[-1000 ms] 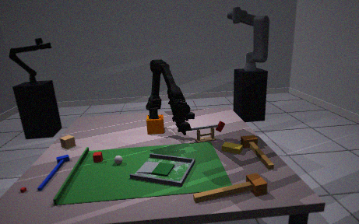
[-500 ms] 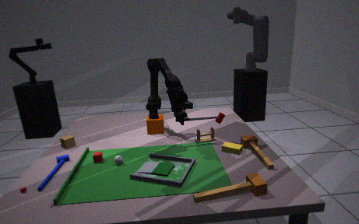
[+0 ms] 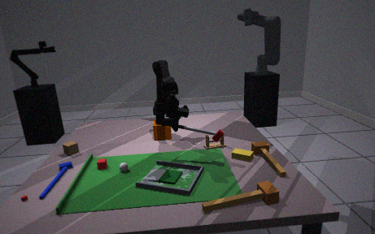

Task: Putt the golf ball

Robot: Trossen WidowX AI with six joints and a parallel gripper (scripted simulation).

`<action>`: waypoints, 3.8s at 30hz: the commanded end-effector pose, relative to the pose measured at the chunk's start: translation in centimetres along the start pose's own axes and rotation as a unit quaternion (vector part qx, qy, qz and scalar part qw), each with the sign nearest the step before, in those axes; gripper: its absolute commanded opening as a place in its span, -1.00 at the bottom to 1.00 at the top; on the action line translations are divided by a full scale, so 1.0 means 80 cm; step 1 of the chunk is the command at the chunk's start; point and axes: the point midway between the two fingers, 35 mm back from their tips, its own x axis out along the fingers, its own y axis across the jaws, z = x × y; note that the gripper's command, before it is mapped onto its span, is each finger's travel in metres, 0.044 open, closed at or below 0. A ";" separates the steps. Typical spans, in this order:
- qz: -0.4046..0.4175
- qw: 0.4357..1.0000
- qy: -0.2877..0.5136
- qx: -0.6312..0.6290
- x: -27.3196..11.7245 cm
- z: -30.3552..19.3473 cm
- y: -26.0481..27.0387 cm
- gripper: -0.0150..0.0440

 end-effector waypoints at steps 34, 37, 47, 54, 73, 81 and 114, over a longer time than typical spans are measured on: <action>-0.006 0.804 0.087 0.589 -0.096 -0.232 -0.066 -0.49; -0.005 0.774 0.092 0.627 -0.103 -0.251 -0.063 -0.49; 0.001 0.694 0.109 0.712 -0.120 -0.296 -0.052 -0.49; 0.001 0.694 0.109 0.712 -0.104 -0.298 -0.054 -0.49; 0.001 0.694 0.109 0.712 -0.055 -0.306 -0.059 -0.49; 0.001 0.694 0.109 0.712 -0.039 -0.308 -0.060 -0.49; 0.002 0.693 0.106 0.713 -0.027 -0.253 -0.069 -0.49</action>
